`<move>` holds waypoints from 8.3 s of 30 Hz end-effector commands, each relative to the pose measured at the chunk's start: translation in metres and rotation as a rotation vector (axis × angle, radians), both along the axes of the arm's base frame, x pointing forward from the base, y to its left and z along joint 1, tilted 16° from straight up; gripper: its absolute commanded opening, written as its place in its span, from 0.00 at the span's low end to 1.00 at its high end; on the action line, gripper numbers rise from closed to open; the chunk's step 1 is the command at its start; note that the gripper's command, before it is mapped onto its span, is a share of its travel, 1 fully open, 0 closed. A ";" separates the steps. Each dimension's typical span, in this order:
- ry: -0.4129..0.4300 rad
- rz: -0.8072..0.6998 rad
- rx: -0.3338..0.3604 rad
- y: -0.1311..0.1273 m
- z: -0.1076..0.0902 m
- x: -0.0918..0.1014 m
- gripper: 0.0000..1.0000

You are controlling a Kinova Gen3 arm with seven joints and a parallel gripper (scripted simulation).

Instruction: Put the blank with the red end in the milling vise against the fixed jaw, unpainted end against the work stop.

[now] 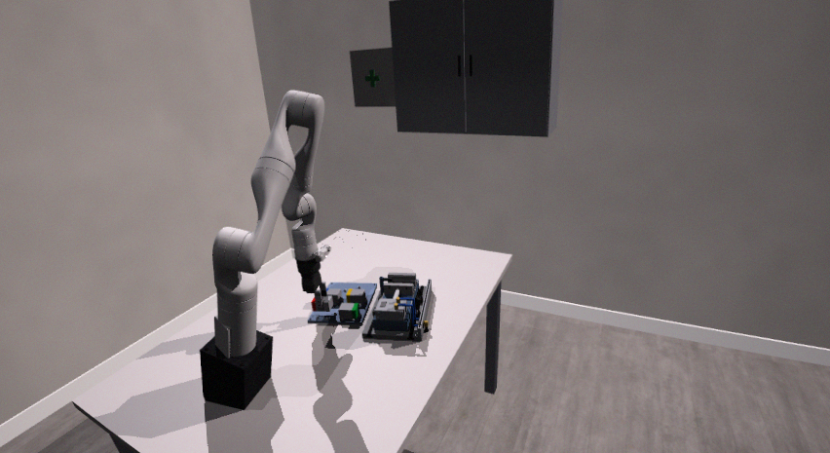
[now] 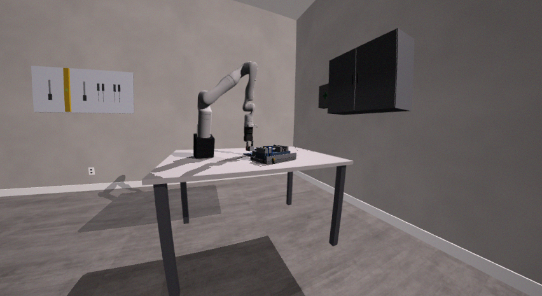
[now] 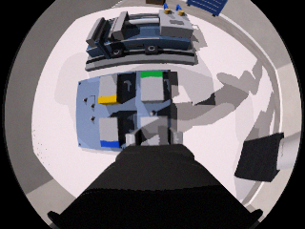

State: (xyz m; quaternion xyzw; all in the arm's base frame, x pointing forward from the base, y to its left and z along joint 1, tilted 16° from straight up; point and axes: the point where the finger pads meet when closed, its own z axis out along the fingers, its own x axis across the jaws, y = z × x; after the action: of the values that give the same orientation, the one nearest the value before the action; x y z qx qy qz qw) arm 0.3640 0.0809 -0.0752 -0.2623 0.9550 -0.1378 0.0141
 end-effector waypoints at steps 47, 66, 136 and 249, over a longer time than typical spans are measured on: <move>-0.008 -0.004 0.007 0.025 0.094 -0.006 0.00; -0.008 -0.004 0.007 0.029 0.111 -0.004 0.00; -0.017 -0.033 0.011 0.025 0.095 -0.006 0.00; -0.381 -1.434 0.158 0.025 0.094 -0.006 0.00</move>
State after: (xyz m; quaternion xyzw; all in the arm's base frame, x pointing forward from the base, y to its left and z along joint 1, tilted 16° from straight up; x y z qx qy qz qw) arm 0.3574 0.1043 0.0184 0.4502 0.8825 -0.0887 0.1029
